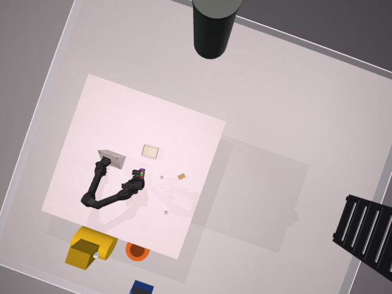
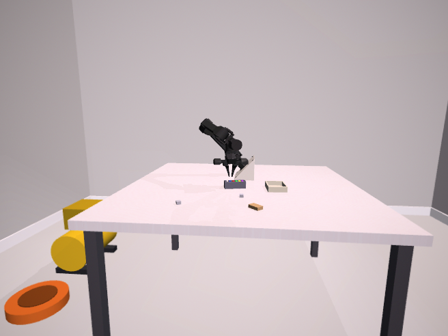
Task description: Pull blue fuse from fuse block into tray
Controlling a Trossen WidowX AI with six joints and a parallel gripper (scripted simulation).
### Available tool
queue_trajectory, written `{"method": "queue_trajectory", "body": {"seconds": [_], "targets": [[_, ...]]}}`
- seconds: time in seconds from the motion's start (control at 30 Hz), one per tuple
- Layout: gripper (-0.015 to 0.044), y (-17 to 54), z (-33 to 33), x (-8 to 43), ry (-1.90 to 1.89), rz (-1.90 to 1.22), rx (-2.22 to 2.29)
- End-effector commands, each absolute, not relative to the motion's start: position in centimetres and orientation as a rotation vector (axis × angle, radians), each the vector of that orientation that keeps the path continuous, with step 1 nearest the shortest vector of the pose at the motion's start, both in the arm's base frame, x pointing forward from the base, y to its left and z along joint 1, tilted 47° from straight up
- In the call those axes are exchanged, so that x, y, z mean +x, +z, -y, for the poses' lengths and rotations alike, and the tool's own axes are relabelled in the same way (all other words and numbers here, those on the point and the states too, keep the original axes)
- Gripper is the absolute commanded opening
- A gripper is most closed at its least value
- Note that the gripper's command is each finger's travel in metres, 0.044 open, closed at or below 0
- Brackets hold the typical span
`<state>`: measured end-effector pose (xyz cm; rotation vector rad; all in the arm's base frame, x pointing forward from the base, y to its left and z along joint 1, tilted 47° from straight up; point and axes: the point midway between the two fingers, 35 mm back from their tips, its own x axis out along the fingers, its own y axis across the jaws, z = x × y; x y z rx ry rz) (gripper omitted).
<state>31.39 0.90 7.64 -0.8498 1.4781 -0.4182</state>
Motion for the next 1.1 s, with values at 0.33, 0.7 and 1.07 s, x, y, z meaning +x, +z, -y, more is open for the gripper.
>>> {"method": "queue_trajectory", "body": {"seconds": [0.33,0.7,1.07], "targets": [[0.0061,6.7,0.2,31.5,-0.419,-1.483,-0.857],[0.0061,6.4,0.6,31.6,-0.419,-1.483,-0.858],[0.0061,5.8,1.2,31.6,-0.419,-1.482,-0.858]]}}
